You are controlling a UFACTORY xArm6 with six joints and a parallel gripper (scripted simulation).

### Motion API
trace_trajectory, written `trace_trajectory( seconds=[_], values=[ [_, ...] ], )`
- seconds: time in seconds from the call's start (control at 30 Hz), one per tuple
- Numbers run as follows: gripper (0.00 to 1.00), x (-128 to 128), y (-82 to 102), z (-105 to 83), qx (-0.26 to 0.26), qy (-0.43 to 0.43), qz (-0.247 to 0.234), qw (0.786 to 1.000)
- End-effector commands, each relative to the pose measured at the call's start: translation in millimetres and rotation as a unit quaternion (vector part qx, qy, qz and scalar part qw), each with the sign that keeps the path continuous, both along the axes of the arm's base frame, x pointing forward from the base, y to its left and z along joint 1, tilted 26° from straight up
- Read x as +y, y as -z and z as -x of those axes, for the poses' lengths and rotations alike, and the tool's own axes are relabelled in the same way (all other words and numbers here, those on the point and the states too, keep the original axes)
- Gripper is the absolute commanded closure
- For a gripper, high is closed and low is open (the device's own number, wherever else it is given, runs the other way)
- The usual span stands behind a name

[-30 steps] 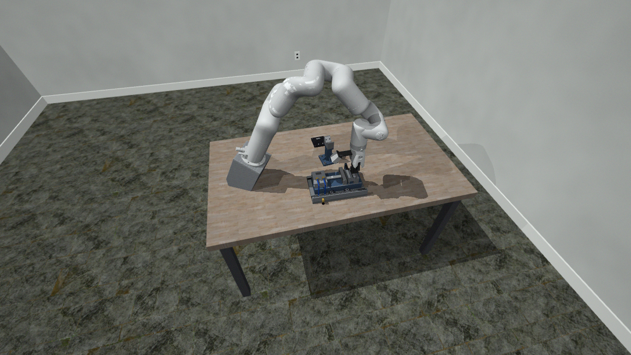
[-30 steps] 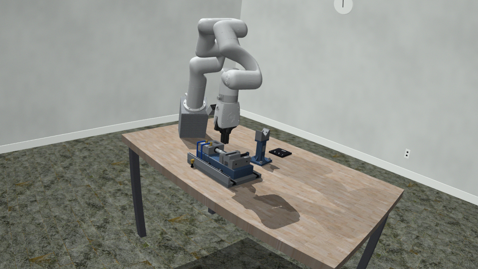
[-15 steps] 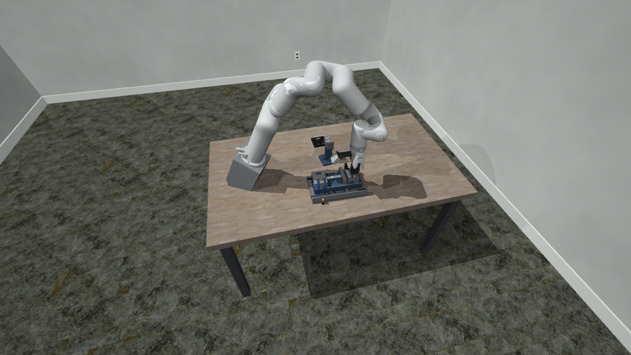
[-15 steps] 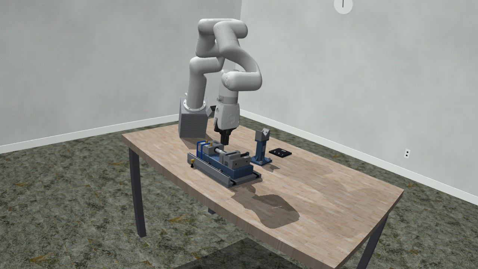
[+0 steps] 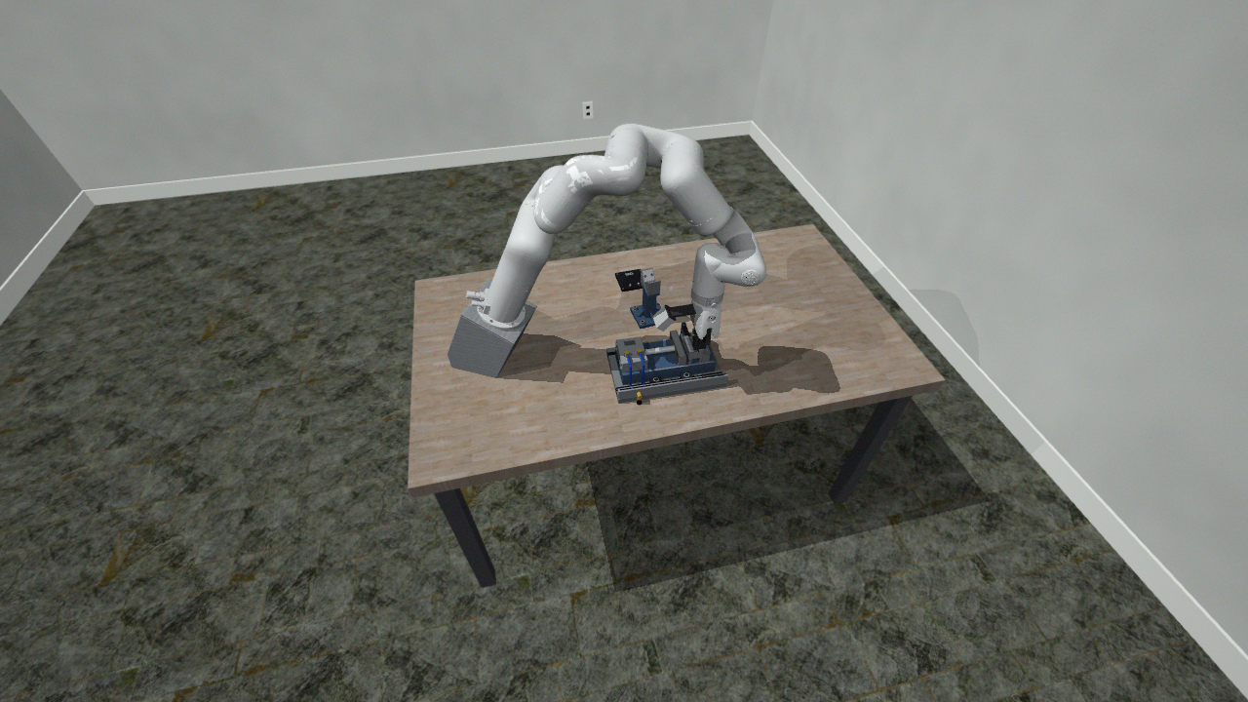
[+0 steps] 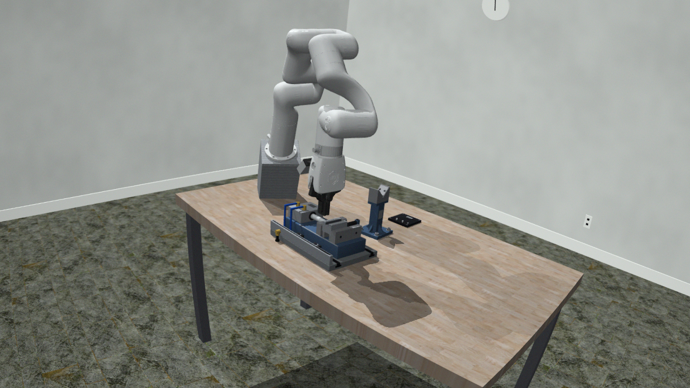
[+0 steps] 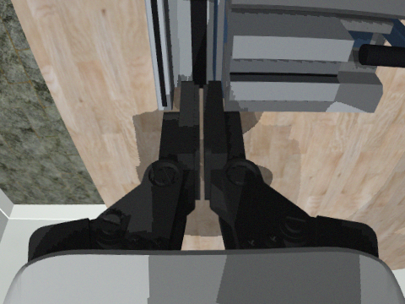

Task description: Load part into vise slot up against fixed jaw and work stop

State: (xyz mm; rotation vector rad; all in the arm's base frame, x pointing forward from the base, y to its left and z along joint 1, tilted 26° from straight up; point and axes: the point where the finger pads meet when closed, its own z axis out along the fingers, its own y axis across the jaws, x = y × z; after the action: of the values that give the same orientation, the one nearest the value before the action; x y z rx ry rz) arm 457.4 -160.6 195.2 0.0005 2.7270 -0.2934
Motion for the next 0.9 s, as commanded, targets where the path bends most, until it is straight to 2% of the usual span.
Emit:
trace_trajectory(
  seconds=[0.0, 0.53, 0.87],
  values=[
    [1.0, -1, 2.8, -2.6, -0.002, 0.0, 0.0, 1.0],
    [1.0, -5, 19.3, -9.9, -0.002, 0.0, 0.0, 1.0],
    [1.0, -6, 23.3, -11.6, -0.002, 0.0, 0.0, 1.0]
  ],
)
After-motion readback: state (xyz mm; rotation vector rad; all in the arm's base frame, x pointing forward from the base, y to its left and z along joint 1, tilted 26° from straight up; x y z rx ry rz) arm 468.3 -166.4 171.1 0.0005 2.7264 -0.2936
